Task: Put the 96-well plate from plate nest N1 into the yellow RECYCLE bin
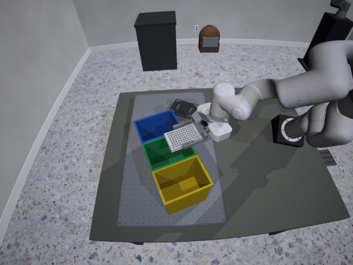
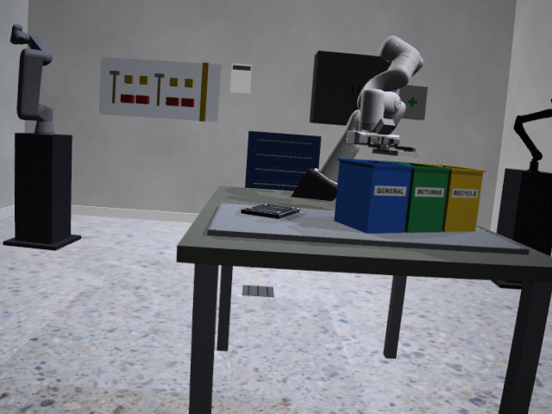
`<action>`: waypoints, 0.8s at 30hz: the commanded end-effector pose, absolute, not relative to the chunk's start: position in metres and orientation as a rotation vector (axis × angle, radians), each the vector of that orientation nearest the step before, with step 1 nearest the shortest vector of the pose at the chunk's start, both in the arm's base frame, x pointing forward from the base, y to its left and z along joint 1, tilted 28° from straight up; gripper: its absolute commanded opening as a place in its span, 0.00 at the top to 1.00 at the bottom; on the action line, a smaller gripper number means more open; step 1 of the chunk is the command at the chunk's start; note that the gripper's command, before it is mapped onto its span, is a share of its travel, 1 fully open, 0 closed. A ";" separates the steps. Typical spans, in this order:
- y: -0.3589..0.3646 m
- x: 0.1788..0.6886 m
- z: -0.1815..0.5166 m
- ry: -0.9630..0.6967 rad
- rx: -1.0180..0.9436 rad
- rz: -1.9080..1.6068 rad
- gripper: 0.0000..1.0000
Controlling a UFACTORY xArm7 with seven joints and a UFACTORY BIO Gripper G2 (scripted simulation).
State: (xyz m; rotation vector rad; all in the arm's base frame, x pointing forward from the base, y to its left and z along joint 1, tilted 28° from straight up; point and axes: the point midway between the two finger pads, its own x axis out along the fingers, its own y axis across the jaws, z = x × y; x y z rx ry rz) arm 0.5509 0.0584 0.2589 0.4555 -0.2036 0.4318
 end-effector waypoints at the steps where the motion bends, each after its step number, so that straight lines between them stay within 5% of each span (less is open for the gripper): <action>1: 0.068 0.552 0.267 -0.207 0.453 0.429 1.00; 24: 0.131 0.550 0.298 -0.207 0.454 0.429 1.00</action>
